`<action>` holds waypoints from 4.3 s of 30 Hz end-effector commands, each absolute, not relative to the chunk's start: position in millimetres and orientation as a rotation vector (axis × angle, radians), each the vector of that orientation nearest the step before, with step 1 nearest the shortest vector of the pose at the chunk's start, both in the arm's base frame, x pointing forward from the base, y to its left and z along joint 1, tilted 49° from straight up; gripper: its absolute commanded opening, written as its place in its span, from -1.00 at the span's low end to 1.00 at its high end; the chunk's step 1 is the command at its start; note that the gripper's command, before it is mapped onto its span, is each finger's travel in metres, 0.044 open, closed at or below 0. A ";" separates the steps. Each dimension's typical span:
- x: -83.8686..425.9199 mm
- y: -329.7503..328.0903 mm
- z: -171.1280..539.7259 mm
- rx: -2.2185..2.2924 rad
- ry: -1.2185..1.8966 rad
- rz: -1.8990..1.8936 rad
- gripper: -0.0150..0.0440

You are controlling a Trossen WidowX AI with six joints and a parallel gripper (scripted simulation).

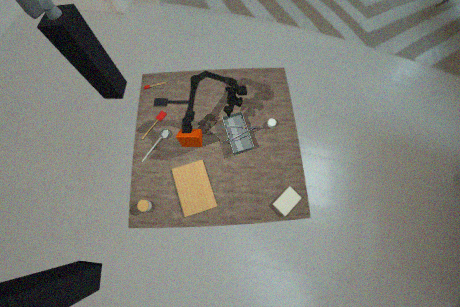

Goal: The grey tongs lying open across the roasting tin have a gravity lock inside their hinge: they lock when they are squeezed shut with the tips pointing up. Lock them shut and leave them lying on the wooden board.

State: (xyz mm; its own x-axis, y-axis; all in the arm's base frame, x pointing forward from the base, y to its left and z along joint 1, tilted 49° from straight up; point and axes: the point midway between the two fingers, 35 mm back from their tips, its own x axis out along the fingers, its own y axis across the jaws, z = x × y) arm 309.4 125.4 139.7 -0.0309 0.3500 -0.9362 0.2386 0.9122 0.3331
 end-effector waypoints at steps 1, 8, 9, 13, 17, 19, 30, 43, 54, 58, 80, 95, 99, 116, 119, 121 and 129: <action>354.8 95.3 105.1 0.451 1.612 0.411 1.00; 386.3 61.4 74.3 0.457 1.494 0.678 1.00; 390.5 56.0 70.0 0.459 1.468 0.715 1.00; 403.4 36.6 55.4 0.464 1.365 0.828 1.00; 404.1 35.5 54.6 0.464 1.358 0.833 1.00; 404.1 35.5 54.6 0.464 1.358 0.833 1.00; 398.3 31.3 49.8 0.464 1.359 0.833 1.00; 399.6 38.9 42.4 0.463 1.359 0.832 1.00; 401.2 52.1 30.0 0.462 1.359 0.831 1.00; 401.7 56.9 25.6 0.462 1.359 0.830 1.00; 401.7 84.7 1.8 0.464 1.358 0.832 1.00; 399.5 103.8 -13.4 0.467 1.357 0.835 1.00; 398.9 107.0 -15.8 0.467 1.357 0.836 1.00; 401.5 104.3 -12.9 0.456 1.350 0.835 0.46; 401.5 104.3 -12.9 0.456 1.350 0.835 0.39; 401.5 104.3 -12.9 0.456 1.350 0.835 0.35; 401.5 104.3 -12.9 0.456 1.350 0.835 0.17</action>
State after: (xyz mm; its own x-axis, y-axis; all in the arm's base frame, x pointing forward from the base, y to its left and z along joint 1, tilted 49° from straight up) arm 401.4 104.4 -13.0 0.0019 0.7488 -0.6628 -0.2593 0.6405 0.7229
